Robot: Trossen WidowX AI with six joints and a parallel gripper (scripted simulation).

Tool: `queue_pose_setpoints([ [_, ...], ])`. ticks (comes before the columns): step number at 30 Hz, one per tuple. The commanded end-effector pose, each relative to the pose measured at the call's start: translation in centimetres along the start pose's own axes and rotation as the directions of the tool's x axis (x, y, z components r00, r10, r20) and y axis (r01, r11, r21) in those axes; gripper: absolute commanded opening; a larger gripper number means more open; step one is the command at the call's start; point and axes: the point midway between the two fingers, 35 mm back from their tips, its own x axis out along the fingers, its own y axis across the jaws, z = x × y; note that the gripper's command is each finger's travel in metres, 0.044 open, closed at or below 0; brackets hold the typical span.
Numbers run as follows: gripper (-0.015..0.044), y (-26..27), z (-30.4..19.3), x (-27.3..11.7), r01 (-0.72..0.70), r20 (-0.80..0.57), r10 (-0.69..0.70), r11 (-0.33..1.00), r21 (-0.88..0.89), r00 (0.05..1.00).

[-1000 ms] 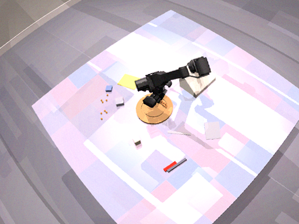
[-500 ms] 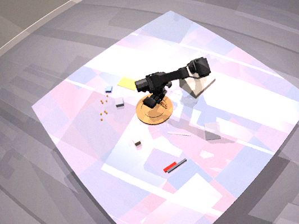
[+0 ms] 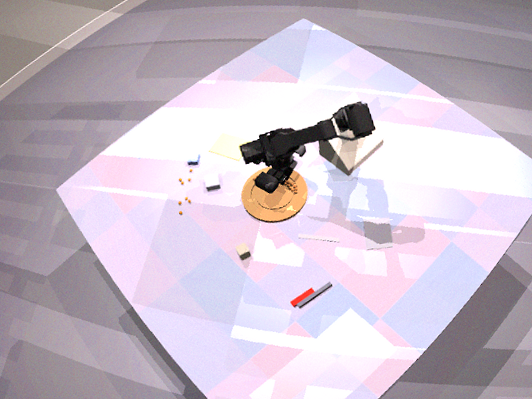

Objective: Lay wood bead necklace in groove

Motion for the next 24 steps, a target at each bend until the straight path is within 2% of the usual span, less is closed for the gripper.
queue_pose_setpoints([
  [1, 0.0, 0.0, -0.1, 0.0, -0.001, -0.004, 0.001, 1.0, -0.001, 1.0],
  [17, 0.0, 0.0, -0.1, 0.0, -0.001, -0.004, 0.001, 1.0, 0.0, 1.0],
  [24, 0.0, -0.1, -0.1, -2.0, 0.002, -0.008, -0.002, 1.0, 0.005, 1.0],
])
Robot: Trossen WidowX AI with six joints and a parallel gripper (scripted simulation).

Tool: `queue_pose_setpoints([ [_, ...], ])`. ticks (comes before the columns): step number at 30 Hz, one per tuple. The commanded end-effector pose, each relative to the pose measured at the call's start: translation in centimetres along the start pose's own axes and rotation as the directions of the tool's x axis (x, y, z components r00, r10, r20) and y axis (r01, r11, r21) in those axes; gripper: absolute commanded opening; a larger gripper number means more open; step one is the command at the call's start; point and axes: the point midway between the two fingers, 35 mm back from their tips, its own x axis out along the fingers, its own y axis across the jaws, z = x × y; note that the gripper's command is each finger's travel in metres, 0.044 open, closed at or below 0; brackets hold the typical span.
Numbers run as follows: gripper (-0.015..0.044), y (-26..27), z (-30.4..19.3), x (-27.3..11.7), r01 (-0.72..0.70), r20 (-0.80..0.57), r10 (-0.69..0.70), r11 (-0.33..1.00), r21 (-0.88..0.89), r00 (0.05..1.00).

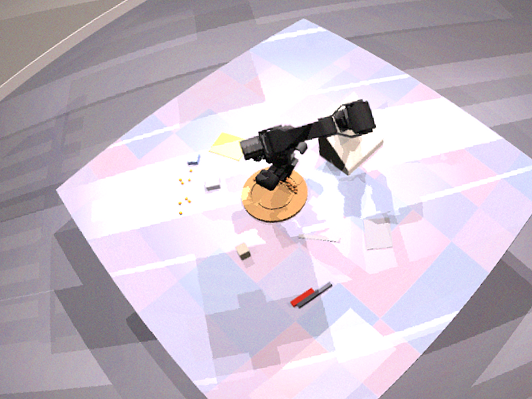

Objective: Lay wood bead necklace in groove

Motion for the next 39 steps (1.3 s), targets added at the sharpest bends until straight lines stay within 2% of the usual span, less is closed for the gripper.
queue_pose_setpoints([
  [1, 0.0, 0.3, 0.1, -1.4, -0.01, 0.009, 0.01, 1.0, -0.009, 1.0],
  [39, 0.0, 9.6, -1.9, -1.6, -0.012, 0.007, 0.012, 1.0, -0.011, 1.0],
])
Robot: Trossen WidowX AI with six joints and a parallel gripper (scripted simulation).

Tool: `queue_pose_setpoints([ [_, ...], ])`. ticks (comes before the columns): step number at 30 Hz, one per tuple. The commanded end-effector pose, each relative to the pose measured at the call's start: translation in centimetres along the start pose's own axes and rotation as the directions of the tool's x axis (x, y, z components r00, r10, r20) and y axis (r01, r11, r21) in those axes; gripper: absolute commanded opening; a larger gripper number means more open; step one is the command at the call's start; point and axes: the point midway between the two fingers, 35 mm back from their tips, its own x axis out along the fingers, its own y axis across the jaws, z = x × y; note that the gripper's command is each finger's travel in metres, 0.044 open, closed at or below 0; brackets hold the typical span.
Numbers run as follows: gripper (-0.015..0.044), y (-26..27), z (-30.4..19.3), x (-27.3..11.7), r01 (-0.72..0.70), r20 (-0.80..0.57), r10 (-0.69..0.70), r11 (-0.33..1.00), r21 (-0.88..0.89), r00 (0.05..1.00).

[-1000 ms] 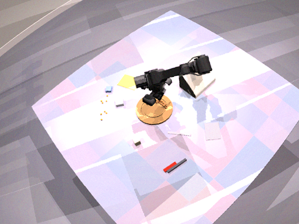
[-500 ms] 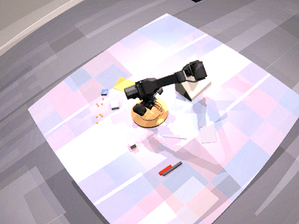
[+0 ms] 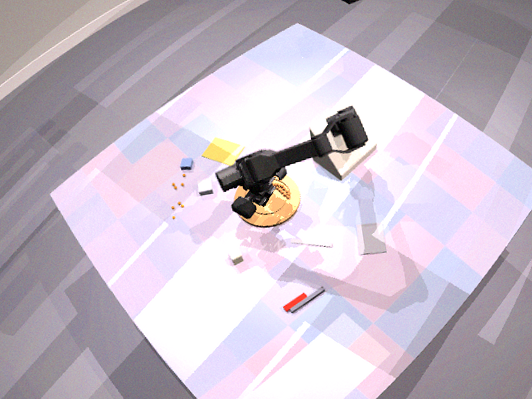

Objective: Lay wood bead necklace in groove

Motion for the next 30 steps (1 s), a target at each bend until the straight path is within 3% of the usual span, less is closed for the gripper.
queue_pose_setpoints([
  [1, 0.0, 0.2, 0.0, 0.4, 0.003, -0.005, -0.003, 1.0, 0.006, 1.0],
  [19, 0.0, 0.2, -0.1, 2.4, 0.003, -0.006, -0.003, 1.0, 0.006, 1.0],
  [30, 0.0289, 0.4, -0.1, 2.1, -0.003, 0.001, 0.003, 1.0, -0.003, 1.0],
])
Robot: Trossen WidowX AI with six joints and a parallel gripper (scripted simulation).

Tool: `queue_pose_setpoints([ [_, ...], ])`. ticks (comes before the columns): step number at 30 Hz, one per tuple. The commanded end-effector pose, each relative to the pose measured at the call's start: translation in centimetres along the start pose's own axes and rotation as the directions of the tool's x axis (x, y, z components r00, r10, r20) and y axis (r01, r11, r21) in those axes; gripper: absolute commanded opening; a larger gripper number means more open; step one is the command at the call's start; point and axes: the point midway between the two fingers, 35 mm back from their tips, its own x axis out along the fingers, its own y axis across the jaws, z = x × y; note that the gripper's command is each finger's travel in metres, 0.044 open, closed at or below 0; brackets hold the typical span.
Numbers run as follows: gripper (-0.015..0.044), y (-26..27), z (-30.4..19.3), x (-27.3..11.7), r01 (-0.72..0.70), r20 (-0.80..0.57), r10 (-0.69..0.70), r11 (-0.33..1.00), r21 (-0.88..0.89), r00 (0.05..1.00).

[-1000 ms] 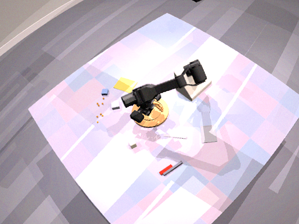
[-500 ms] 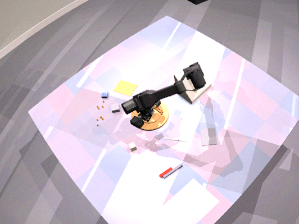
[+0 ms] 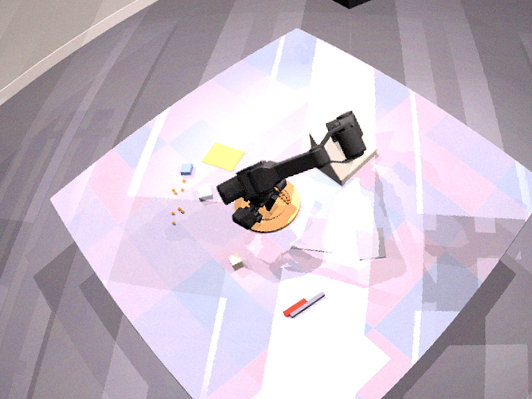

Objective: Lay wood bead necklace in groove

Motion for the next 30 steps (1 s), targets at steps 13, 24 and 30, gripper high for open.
queue_pose_setpoints([
  [13, 0.044, -0.5, 0.0, -1.6, 0.01, -0.008, -0.009, 1.0, 0.012, 1.0],
  [24, 0.0335, -1.1, 0.1, -2.2, 0.004, -0.004, -0.005, 0.977, -0.215, 1.0],
  [30, 0.025, -2.7, 0.4, -2.5, 0.002, -0.003, -0.006, 0.722, -0.692, 1.0],
])
